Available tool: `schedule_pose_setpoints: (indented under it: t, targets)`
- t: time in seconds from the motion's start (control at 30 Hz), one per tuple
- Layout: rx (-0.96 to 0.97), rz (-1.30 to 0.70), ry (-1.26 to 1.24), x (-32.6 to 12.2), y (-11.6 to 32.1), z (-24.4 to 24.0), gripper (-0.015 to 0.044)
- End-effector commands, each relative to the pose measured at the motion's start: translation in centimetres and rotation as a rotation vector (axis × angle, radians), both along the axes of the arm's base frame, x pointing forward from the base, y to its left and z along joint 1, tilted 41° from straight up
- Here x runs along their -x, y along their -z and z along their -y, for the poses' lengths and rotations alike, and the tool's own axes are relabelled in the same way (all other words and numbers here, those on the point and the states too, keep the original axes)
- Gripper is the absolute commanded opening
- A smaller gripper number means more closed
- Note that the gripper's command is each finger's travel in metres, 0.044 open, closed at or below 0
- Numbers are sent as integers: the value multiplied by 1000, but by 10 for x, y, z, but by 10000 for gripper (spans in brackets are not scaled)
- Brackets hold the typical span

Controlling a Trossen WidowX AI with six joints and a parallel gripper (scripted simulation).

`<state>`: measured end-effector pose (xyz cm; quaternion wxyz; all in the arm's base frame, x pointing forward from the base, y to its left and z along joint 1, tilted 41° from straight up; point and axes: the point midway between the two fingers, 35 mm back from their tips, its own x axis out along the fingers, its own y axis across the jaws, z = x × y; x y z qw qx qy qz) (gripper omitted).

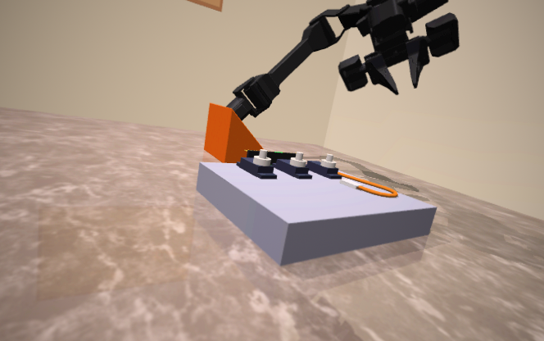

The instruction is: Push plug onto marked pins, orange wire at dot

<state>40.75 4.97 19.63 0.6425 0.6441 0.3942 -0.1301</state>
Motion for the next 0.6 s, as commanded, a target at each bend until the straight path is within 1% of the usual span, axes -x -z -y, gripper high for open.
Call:
schedule_pose_setpoints:
  t: [0.0,0.57]
  targets:
    - [-75,-85,47,-4,9,-2,115]
    - [-362,-478,300,-10,46,-13,115]
